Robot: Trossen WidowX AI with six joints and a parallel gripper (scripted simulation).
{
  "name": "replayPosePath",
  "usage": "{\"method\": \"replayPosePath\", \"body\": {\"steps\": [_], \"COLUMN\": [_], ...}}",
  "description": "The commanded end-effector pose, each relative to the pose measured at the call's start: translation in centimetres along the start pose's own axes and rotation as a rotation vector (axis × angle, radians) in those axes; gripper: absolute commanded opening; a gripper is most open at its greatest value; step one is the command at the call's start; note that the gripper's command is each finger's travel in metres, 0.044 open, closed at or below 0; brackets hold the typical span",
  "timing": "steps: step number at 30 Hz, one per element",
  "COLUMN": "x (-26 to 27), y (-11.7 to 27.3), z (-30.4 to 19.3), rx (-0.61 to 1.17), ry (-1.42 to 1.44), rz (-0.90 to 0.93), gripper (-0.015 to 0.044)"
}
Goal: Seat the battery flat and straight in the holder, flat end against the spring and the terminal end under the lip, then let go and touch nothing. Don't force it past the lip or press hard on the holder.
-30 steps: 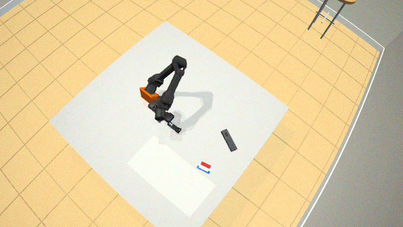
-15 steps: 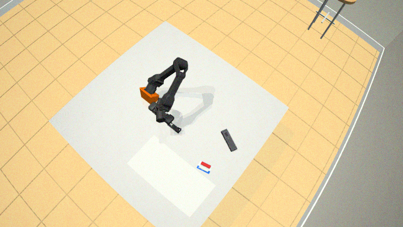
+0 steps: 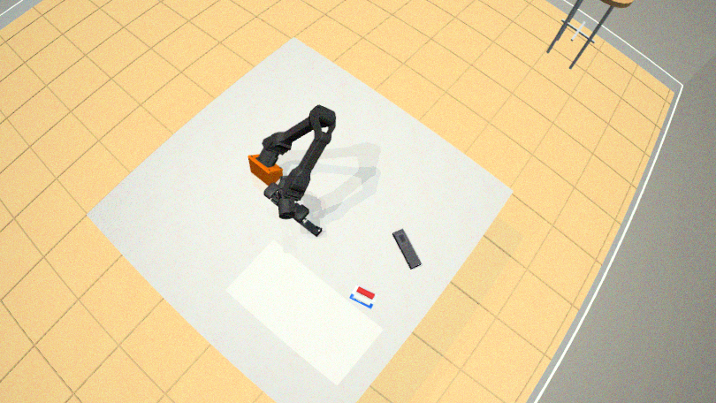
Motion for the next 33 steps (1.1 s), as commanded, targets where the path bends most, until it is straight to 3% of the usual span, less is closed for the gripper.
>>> {"method": "replayPosePath", "body": {"steps": [1,7,11,17,21,33], "x": [0.0,0.0,0.0,0.0,0.0,-3.6], "y": [-0.1,-0.1,0.0,4.4,4.9,6.0], "z": [0.1,0.1,0.1,0.0,0.0,-0.1], "rx": [-0.005,-0.005,-0.005,-0.002,-0.002,0.002], "ry": [-0.004,-0.004,-0.004,-0.005,-0.012,-0.502], "rz": [-0.002,-0.002,-0.002,-0.002,-0.002,-0.004], "gripper": [0.0133,0.0075,0.0075,0.0075,0.0075,0.0075]}}
Point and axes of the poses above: the point midway between the two fingers, 35 mm back from their tips, its own y axis back along the fingers, its own x axis across the jaws, z = x × y, the point moved 3 cm from there along y, back along the fingers, and after that the axes turned 3 degrees about -y, right-handed, at the moved point
